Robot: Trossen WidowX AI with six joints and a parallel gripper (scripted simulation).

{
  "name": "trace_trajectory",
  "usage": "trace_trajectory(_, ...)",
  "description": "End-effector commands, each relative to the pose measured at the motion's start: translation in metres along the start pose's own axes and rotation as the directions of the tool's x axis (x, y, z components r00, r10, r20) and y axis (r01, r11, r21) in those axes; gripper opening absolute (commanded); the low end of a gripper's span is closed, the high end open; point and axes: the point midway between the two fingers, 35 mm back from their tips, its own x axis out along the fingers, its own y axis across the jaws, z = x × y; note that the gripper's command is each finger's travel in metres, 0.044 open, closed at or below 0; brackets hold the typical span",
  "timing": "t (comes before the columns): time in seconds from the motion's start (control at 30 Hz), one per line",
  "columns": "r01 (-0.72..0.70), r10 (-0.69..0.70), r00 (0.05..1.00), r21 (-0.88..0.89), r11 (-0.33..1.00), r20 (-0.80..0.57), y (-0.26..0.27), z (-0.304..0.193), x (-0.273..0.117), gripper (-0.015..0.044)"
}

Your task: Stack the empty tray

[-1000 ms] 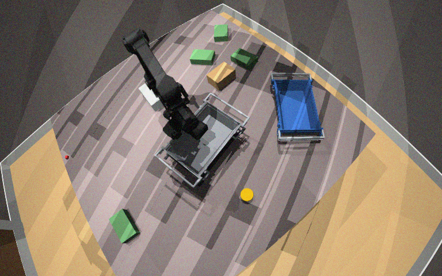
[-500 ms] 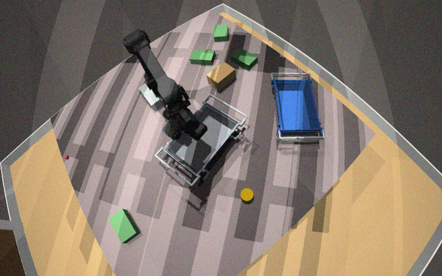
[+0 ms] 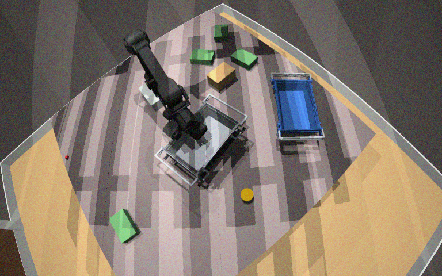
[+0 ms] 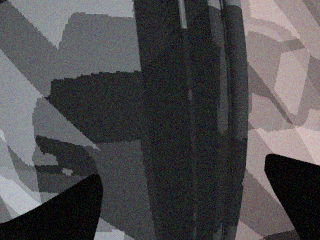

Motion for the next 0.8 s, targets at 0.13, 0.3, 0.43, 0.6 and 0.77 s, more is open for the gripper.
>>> trace_trajectory(0.13,0.000,0.000,1.000,0.000,1.000,0.000,0.002,0.001,-0.009,0.0440)
trace_trajectory(0.3,0.001,-0.001,1.000,-0.001,1.000,0.001,0.005,0.001,-0.035,0.0440)
trace_trajectory(0.43,0.001,-0.001,1.000,-0.002,1.000,0.001,0.006,0.002,-0.057,0.0440)
trace_trajectory(0.6,0.002,-0.002,1.000,-0.002,1.000,0.002,0.005,0.001,-0.085,0.0440)
trace_trajectory(0.77,0.004,-0.004,1.000,-0.003,1.000,0.002,0.001,0.000,-0.109,0.0440)
